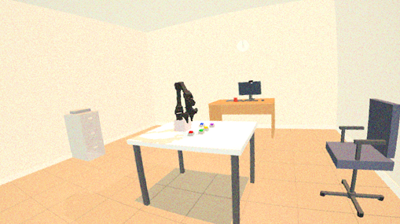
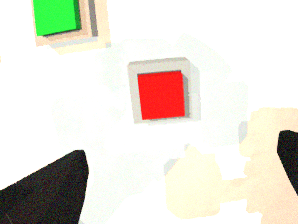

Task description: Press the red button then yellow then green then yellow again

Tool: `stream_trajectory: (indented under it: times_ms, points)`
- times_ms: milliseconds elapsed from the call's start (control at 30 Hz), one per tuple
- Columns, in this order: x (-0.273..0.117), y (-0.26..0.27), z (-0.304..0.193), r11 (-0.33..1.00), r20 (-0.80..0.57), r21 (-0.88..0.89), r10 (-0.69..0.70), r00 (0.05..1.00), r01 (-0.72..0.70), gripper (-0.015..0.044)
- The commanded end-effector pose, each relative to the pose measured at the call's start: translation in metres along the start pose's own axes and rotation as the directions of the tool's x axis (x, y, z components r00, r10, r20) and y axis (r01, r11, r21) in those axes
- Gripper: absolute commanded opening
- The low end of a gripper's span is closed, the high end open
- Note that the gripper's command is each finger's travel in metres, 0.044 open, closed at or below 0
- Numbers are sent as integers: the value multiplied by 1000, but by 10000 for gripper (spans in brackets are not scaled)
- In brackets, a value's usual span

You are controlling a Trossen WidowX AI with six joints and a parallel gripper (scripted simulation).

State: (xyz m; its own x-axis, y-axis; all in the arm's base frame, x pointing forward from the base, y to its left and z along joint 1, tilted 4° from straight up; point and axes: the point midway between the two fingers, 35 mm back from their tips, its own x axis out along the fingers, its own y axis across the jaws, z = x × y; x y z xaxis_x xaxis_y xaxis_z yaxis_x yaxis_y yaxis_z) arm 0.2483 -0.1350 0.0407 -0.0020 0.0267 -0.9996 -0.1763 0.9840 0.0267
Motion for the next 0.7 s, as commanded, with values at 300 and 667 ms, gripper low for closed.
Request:
stream_trajectory:
  times_ms: [300,667]
  points:
    - [62,6,-2,1000,-9,2,16,1000,-16,85]
    - [62,6,-2,1000,-9,2,16,1000,-16,20]
